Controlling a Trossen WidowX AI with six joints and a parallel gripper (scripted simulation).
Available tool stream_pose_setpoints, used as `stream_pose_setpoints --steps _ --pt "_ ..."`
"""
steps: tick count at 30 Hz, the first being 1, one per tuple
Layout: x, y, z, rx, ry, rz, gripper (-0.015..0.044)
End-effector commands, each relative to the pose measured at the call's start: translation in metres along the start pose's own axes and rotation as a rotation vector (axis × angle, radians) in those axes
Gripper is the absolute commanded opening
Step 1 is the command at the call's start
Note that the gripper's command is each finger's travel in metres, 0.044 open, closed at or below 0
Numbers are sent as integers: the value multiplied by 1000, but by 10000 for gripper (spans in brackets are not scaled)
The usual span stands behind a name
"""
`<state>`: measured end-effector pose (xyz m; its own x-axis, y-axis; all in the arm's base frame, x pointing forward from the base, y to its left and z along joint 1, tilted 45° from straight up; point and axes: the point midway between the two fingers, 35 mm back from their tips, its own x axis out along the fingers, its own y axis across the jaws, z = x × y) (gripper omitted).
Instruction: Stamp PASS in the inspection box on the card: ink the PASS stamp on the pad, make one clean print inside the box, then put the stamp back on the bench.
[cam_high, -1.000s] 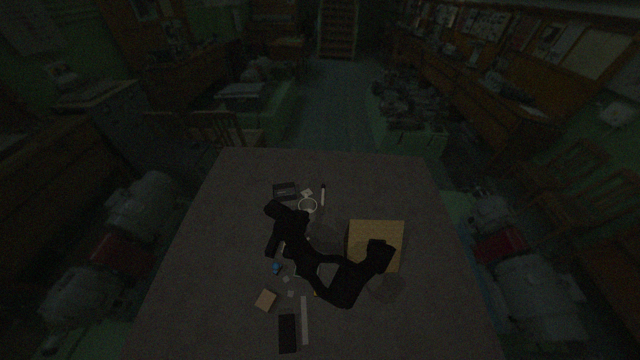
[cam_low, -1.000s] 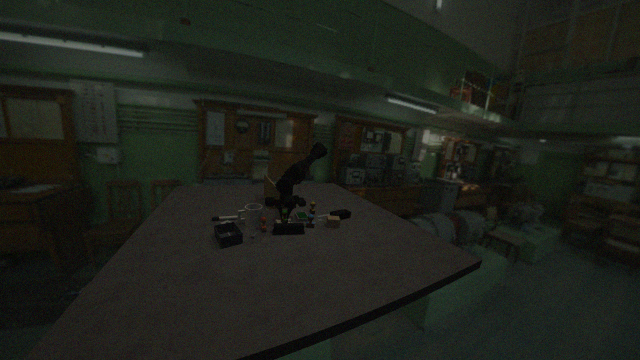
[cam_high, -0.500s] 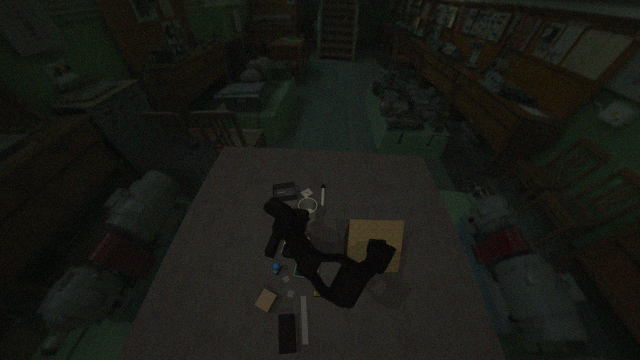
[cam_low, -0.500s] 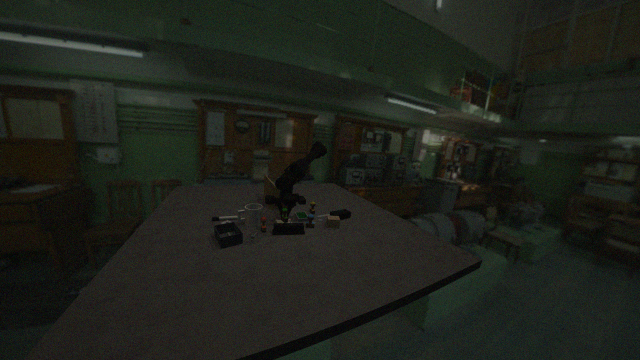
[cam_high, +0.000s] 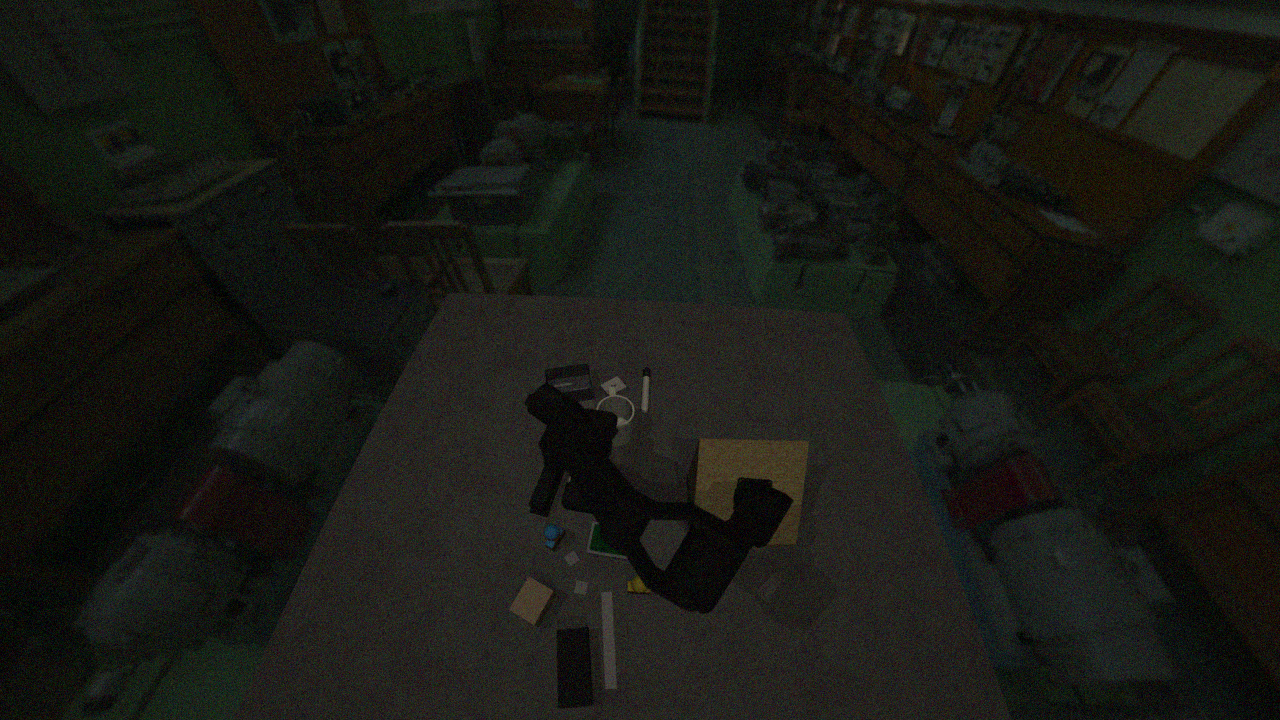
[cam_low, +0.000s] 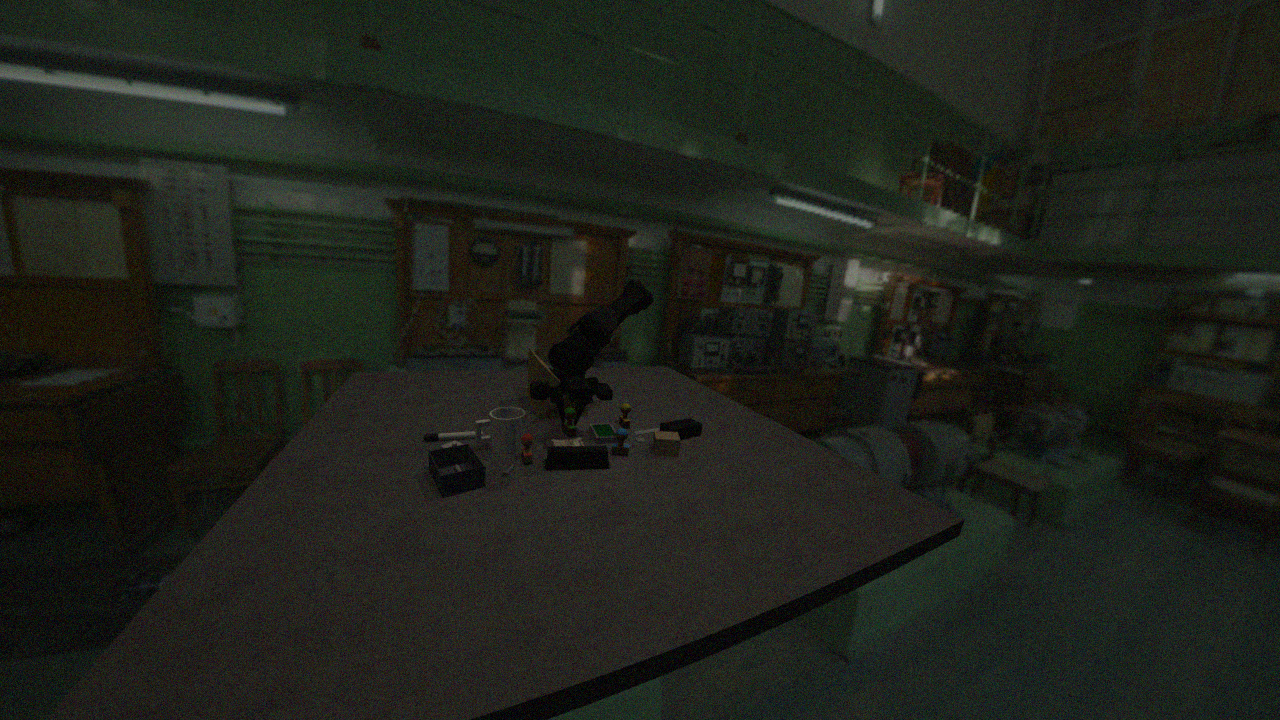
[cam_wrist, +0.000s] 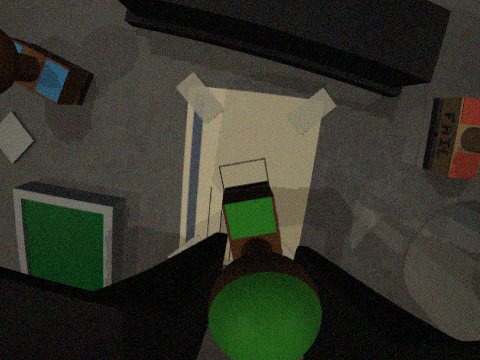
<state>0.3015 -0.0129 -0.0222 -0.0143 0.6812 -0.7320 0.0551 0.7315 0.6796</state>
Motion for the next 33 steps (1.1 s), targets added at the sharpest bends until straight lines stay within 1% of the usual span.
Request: stream_pose_setpoints --steps 1,20,25,33 --pt "-7 0 0 -9 1 -5 0" --pt "-35 1 0 -9 2 -4 0" --pt "-38 25 19 -9 0 -12 0" --pt "-40 79 49 -12 -3 -15 0"
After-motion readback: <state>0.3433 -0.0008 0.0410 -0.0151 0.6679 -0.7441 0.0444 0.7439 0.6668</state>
